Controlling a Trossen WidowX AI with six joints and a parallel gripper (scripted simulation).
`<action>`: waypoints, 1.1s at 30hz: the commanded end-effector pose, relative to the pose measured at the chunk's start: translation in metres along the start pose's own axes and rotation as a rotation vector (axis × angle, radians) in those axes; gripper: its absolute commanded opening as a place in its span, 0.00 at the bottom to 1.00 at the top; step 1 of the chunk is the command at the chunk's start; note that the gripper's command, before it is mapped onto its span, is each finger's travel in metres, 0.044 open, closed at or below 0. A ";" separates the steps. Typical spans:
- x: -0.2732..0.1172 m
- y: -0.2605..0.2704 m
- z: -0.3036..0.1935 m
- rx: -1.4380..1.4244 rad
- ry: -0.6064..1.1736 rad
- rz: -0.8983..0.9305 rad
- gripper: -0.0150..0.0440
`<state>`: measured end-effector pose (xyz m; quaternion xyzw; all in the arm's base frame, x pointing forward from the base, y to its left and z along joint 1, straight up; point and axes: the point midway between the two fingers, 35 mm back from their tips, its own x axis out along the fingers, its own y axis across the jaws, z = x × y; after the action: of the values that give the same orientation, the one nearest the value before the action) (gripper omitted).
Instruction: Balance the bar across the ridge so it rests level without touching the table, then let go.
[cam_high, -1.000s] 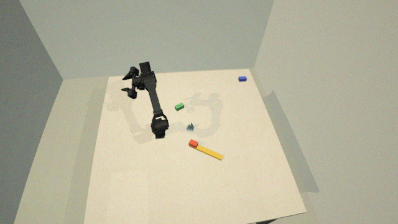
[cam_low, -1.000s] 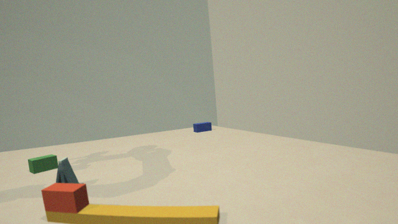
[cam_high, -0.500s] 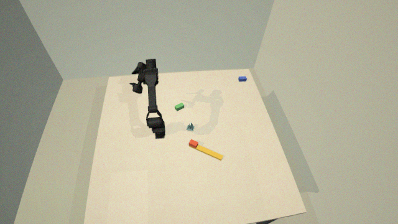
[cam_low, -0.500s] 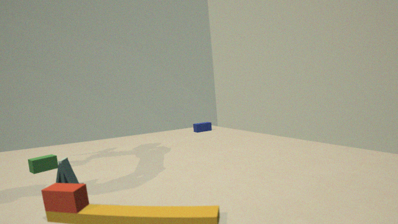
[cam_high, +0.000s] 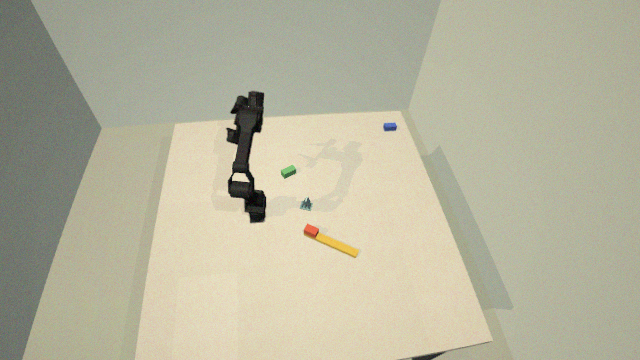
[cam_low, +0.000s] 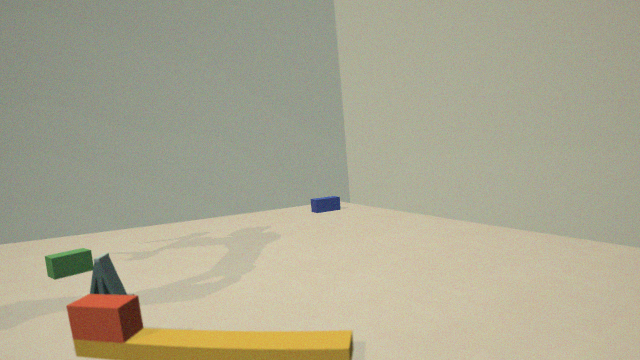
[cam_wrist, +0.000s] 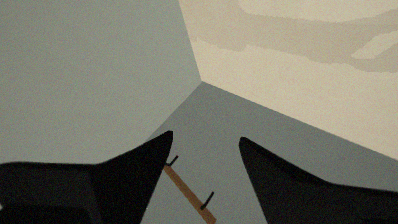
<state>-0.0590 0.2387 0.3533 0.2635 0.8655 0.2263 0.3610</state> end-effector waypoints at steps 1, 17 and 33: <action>-0.001 0.009 0.018 -0.002 -0.058 0.017 0.79; -0.024 0.031 0.092 0.008 -0.281 0.079 0.79; -0.065 0.036 0.166 0.035 -0.503 0.093 0.79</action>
<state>0.0979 0.2611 0.3077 0.3568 0.7481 0.1669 0.5340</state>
